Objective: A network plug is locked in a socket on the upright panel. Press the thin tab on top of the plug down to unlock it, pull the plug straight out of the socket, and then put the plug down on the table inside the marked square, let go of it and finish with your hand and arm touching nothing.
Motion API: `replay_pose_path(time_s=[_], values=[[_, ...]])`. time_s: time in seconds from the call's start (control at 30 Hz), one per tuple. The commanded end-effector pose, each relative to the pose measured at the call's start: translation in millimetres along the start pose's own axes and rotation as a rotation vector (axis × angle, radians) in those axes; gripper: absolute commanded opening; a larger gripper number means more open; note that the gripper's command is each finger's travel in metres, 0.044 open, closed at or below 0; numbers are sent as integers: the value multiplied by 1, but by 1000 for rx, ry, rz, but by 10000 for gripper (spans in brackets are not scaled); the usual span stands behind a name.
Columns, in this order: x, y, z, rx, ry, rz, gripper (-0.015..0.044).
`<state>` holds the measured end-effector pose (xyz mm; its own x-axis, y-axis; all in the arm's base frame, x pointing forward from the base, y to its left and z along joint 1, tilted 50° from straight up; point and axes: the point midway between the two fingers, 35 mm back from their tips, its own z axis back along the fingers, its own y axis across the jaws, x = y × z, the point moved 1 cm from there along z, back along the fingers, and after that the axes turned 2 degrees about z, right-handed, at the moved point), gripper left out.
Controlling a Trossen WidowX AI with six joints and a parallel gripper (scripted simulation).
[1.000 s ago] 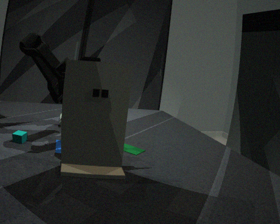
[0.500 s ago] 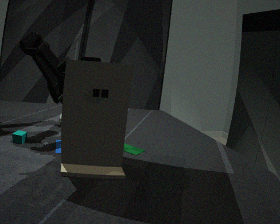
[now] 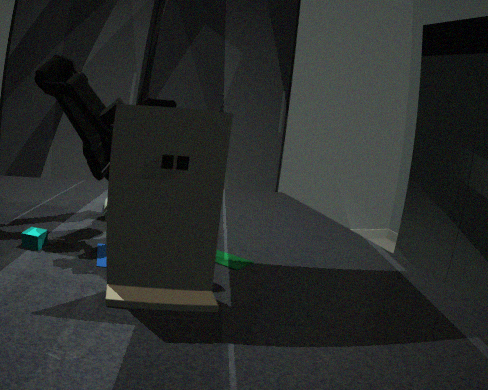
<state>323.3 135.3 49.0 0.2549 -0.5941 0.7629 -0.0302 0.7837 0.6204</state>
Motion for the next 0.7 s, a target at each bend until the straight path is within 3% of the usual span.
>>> replay_pose_path(time_s=[0.0, 0.67], values=[[0, 1, 4, -2, -3, -5, 0], [-4, 21, 14, 1, -2, -1, 0]])
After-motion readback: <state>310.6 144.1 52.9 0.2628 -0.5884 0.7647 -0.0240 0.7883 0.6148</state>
